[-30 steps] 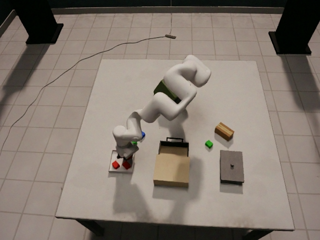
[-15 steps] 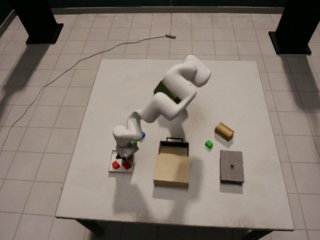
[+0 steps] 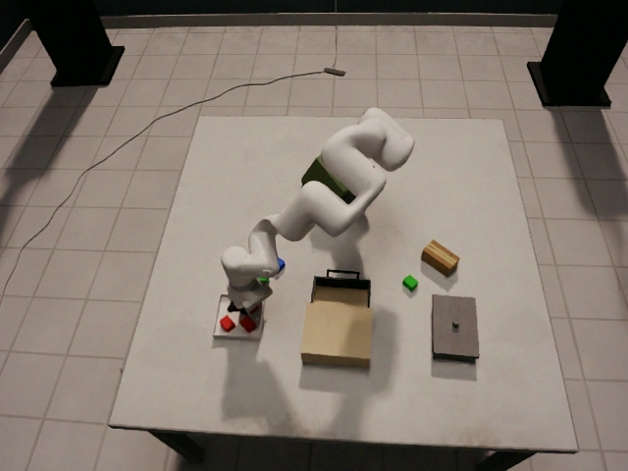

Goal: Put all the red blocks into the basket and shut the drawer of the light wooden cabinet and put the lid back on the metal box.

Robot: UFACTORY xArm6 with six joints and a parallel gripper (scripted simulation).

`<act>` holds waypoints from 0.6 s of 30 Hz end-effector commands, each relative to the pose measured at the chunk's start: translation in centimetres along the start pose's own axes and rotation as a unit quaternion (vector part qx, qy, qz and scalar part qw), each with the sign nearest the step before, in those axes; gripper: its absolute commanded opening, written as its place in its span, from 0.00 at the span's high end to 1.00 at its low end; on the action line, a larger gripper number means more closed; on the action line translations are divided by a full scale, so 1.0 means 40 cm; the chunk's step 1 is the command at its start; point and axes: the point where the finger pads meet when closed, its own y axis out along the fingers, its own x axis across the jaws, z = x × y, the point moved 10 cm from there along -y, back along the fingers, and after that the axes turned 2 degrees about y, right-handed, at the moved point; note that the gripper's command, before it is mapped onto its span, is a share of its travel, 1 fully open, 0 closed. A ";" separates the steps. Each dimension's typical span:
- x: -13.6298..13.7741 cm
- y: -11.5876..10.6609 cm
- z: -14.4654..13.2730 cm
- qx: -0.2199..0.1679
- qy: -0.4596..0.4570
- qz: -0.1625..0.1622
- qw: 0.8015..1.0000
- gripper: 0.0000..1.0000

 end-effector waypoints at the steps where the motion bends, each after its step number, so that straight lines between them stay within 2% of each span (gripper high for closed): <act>1: 0.003 -0.004 0.001 0.000 0.000 -0.002 1.000 0.40; 11: 0.003 -0.011 0.001 0.000 0.000 -0.002 1.000 0.40; 18: 0.003 -0.040 0.001 0.000 0.000 -0.002 1.000 0.40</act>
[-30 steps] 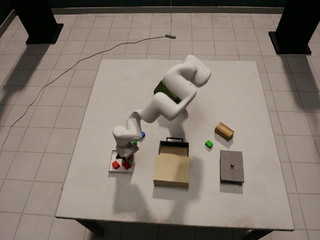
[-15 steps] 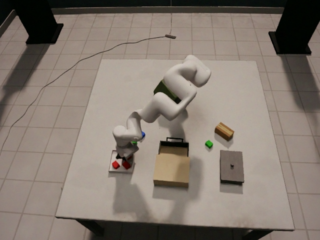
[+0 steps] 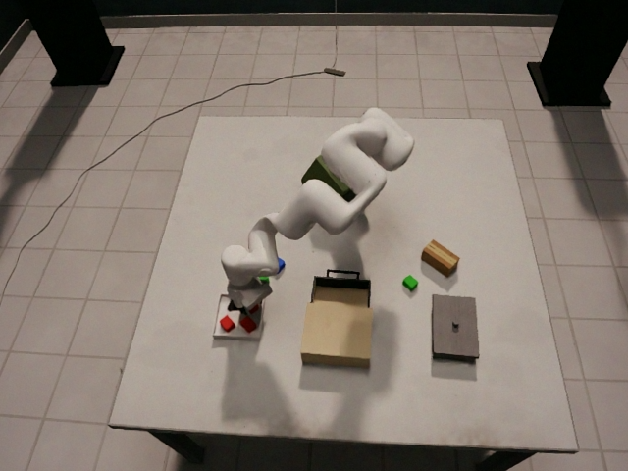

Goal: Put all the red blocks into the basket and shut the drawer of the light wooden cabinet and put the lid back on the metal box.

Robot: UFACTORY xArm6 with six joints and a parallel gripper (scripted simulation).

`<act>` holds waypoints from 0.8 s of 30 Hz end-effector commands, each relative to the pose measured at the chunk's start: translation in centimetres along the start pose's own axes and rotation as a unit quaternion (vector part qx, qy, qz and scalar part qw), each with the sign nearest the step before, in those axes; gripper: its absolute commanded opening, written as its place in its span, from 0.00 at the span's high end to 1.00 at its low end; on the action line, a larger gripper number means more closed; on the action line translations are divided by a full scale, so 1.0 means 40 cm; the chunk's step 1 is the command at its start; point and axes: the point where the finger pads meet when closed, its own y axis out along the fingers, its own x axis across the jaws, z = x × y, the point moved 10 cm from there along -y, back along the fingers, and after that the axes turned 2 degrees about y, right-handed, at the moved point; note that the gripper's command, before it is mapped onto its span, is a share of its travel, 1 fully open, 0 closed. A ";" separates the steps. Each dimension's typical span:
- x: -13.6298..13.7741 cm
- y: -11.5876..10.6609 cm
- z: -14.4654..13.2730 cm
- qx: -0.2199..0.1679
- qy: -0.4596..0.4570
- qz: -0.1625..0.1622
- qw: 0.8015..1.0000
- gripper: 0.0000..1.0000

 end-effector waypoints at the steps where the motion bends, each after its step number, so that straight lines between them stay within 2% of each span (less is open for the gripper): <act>1: 0.004 -0.031 0.001 0.000 0.000 -0.002 1.000 0.40; 8: 0.003 -0.090 0.001 0.000 0.000 -0.002 1.000 0.40; 10: 0.003 -0.090 0.001 0.000 0.000 -0.002 1.000 0.40; 24: 0.003 -0.252 0.001 0.000 0.000 -0.002 1.000 0.40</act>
